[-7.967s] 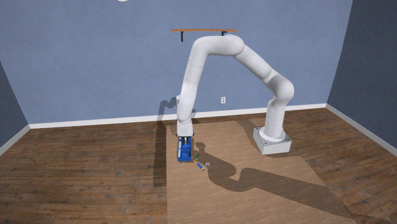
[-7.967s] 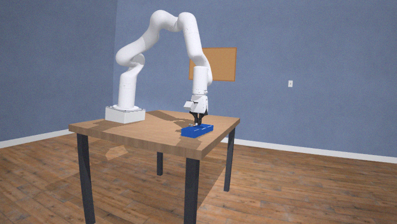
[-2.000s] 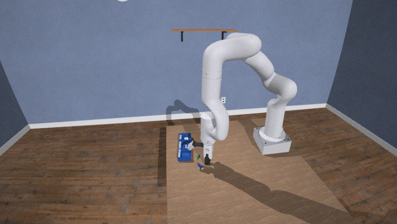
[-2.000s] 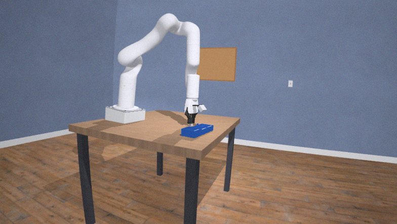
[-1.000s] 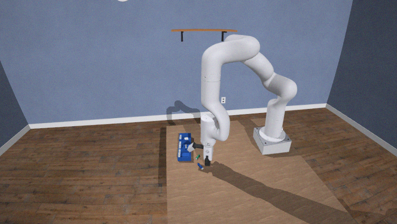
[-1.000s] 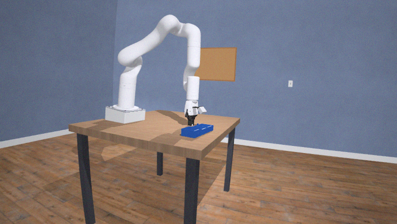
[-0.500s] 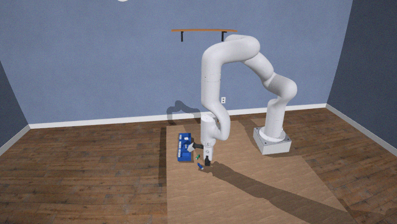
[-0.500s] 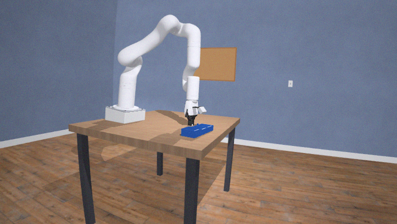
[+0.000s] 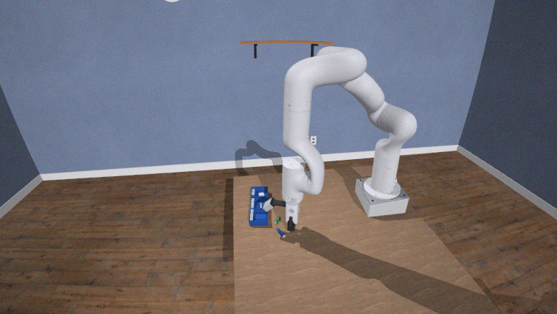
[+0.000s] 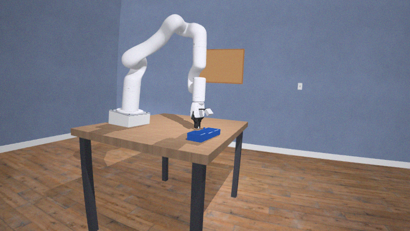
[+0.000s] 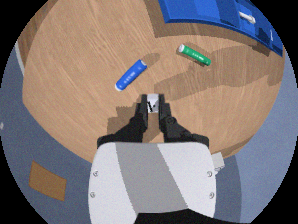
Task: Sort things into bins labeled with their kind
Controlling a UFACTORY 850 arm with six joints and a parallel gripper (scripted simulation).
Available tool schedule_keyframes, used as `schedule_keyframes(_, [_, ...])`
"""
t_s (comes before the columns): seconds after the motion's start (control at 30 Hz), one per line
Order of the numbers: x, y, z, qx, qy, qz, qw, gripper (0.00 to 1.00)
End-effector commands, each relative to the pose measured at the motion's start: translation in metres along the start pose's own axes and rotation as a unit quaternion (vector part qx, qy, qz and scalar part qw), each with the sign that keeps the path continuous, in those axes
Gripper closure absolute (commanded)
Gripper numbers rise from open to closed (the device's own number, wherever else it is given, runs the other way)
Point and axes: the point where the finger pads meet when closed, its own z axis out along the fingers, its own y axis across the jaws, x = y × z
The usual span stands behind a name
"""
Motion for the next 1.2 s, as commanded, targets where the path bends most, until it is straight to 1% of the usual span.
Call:
schedule_keyframes(0.0, [0.001, -0.001, -0.015, 0.001, 0.001, 0.000, 1.000, 1.00])
schedule_keyframes(0.13, [0.001, -0.001, -0.028, 0.001, 0.001, 0.000, 1.000, 1.00])
schedule_keyframes(0.2, [0.001, -0.001, -0.028, 0.001, 0.001, 0.000, 1.000, 1.00])
schedule_keyframes(0.43, [0.001, -0.001, -0.051, 0.001, 0.001, 0.000, 1.000, 1.00])
schedule_keyframes(1.0, [0.001, -0.001, -0.051, 0.001, 0.001, 0.000, 1.000, 1.00])
schedule_keyframes(1.17, [0.029, 0.009, -0.051, 0.001, 0.001, 0.000, 1.000, 1.00])
